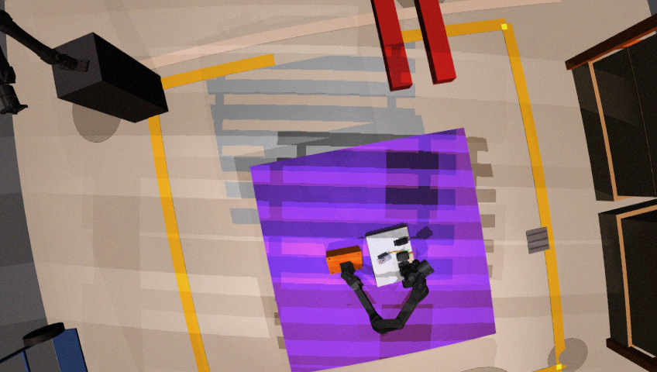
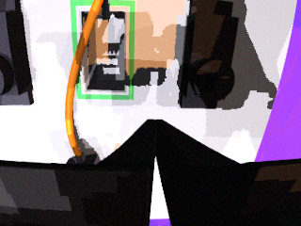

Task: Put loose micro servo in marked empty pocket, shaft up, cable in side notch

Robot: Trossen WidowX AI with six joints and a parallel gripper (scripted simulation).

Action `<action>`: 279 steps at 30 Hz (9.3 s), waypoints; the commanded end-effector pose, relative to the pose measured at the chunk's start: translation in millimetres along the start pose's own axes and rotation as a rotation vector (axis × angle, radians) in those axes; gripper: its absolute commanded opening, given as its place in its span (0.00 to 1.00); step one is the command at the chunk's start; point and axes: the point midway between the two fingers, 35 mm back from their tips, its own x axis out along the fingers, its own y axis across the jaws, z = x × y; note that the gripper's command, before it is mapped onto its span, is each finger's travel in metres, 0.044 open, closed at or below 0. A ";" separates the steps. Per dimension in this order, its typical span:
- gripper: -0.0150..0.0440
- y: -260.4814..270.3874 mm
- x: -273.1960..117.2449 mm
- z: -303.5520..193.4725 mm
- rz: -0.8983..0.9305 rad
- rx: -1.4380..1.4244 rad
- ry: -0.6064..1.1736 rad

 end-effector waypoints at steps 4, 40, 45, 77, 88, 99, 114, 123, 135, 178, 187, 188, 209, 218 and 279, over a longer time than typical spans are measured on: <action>0.25 0.3 8.7 -2.2 0.002 0.002 0.012; 0.25 18.7 41.5 -1.0 0.003 0.002 0.011; 0.25 27.0 41.3 -0.4 0.004 0.002 0.011; 0.25 80.4 41.3 -2.3 0.005 0.002 0.011; 0.25 86.1 41.5 -3.1 0.004 0.003 0.011; 0.25 86.2 -0.6 -2.6 0.006 0.002 0.011; 0.83 62.4 -48.1 -66.0 0.008 -0.240 0.015; 1.00 62.5 -34.7 -65.8 0.008 -0.240 0.015; 1.00 62.4 -15.8 -66.2 0.007 -0.239 0.014; 0.25 59.6 -32.3 -65.7 0.007 -0.240 0.015; 0.25 55.1 -32.3 -62.0 0.007 -0.240 0.014; 0.25 53.0 -32.2 -59.9 0.007 -0.239 0.014; 0.25 36.4 -32.0 -57.2 0.004 -0.039 0.015; 0.25 36.3 -32.0 -47.7 0.004 -0.039 0.015; 0.25 35.8 -11.6 51.4 0.003 0.048 0.010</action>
